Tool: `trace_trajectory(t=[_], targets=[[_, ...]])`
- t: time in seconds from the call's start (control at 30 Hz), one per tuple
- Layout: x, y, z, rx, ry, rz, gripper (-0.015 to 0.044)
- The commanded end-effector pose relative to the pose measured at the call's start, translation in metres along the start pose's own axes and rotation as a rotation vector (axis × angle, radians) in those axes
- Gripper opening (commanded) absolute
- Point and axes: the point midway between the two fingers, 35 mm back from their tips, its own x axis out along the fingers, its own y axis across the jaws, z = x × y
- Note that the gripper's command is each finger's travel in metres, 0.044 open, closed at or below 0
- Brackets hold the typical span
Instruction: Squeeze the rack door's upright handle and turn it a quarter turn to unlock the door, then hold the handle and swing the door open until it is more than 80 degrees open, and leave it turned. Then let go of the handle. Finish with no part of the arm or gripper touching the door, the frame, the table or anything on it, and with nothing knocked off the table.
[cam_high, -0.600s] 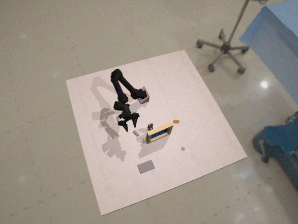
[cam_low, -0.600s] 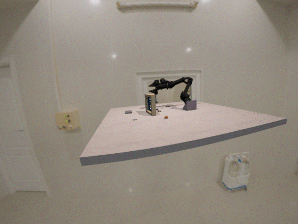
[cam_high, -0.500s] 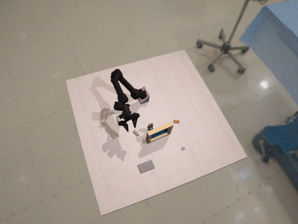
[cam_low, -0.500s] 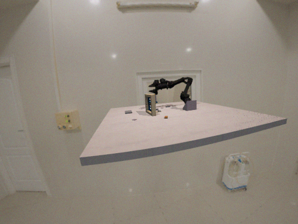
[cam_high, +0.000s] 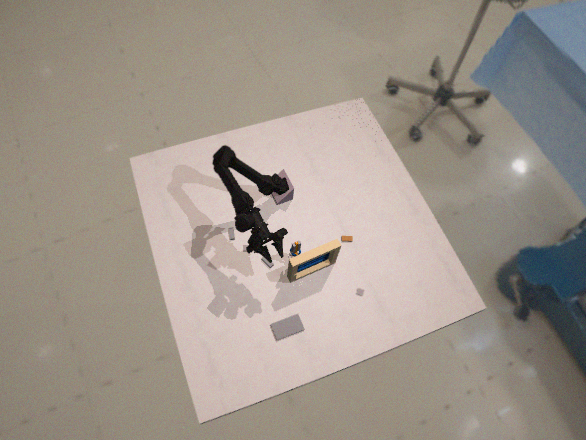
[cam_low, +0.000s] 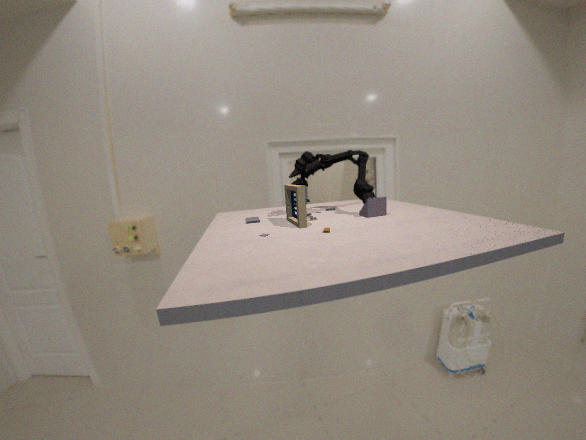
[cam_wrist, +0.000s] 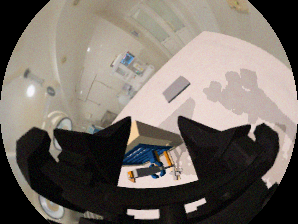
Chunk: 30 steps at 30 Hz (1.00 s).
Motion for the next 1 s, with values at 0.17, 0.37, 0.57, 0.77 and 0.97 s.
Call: trace_trajectory(t=[0.17,0.37,0.57,0.77,0.97], targets=[[0.015,0.017,-0.026,-0.02,0.226,-0.071,0.0287],[0.019,0.029,-0.045,-0.067,0.373,-0.136,0.0287],[0.018,0.039,-0.061,-0.139,0.503,-0.209,0.0287],[0.014,0.048,-0.074,-0.233,0.613,-0.288,0.0287],[0.007,0.057,-0.082,-0.348,0.699,-0.371,0.0287]])
